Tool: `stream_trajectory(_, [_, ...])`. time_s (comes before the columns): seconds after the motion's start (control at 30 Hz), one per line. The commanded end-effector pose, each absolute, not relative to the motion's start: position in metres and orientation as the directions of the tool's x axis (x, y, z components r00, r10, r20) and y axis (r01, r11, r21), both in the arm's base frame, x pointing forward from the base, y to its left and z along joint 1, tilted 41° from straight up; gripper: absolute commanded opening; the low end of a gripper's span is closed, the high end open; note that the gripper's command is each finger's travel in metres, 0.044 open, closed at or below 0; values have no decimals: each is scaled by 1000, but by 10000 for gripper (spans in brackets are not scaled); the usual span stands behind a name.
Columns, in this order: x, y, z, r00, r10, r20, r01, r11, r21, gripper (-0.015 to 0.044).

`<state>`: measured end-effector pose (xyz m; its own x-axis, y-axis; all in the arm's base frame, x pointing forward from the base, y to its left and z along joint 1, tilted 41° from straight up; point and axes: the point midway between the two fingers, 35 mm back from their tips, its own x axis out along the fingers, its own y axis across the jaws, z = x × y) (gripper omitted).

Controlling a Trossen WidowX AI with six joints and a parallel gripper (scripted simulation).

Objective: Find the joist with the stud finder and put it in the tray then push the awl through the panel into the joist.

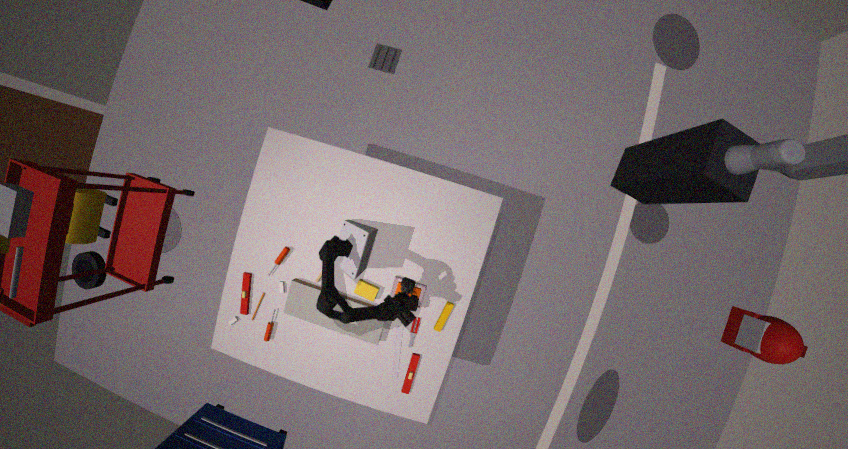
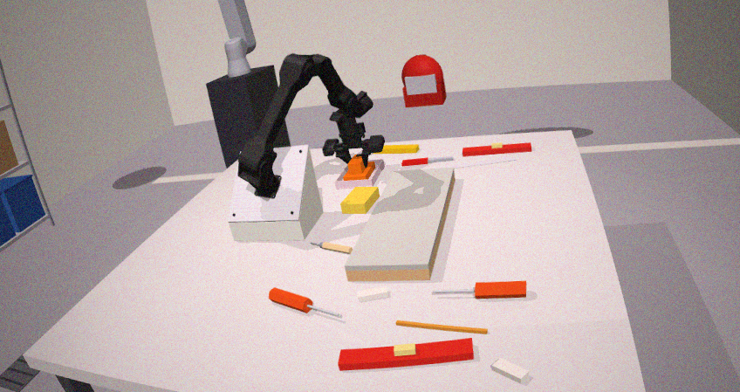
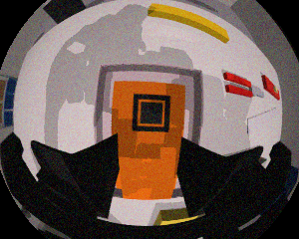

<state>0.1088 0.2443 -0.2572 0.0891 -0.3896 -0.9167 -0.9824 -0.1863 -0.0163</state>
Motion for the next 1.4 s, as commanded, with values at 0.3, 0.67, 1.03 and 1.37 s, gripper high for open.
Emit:
stream_trajectory(0.3, [100, 289, -207, 87, -388, -918, -982, -187, -15, 440])
stream_trajectory(0.67, [126, 291, -175, 101, -374, -922, -994, -77, -78, 440])
stream_trajectory(1.03, [244, 202, -80, 149, -388, -909, -828, 453, -329, 440])
stream_trajectory(1.37, [291, 73, -6, 163, -479, -862, -427, 754, -499, 440])
